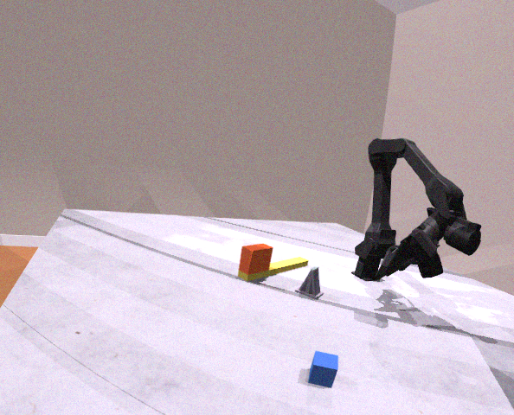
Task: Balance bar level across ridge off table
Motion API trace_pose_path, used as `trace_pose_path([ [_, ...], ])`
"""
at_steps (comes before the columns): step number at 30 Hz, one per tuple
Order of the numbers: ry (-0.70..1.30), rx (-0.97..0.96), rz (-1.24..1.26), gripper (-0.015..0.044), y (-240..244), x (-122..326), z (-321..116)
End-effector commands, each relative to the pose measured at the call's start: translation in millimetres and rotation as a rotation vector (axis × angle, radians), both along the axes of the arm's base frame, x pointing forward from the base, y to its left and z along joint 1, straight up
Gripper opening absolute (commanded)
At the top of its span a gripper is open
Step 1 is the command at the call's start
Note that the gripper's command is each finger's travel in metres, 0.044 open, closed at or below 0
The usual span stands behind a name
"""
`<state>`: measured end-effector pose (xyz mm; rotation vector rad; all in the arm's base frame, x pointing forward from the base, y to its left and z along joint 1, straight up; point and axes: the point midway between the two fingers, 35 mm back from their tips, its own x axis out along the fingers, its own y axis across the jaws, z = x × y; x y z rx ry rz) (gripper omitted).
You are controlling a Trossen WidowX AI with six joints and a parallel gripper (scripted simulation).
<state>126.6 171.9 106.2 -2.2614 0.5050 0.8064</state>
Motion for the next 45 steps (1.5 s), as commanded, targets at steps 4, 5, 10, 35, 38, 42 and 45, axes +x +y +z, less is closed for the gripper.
trace_pose_path([
  [4,0.017,0.144,-0.216,0.0315,-3.8,12.3,3.4],
  [5,0.018,0.165,-0.250,0.0315,-4.9,14.2,3.7],
  [10,0.020,0.269,-0.424,0.0315,-10.6,23.9,5.3],
  [35,-0.056,0.733,-1.282,0.0315,-47.4,67.5,14.1],
  [38,-0.076,0.784,-1.384,0.0315,-52.6,72.2,15.5],
  [42,-0.103,0.850,-1.517,0.0315,-60.4,77.6,17.7],
  [45,-0.119,0.886,-1.588,0.0315,-64.6,80.2,18.9],
])
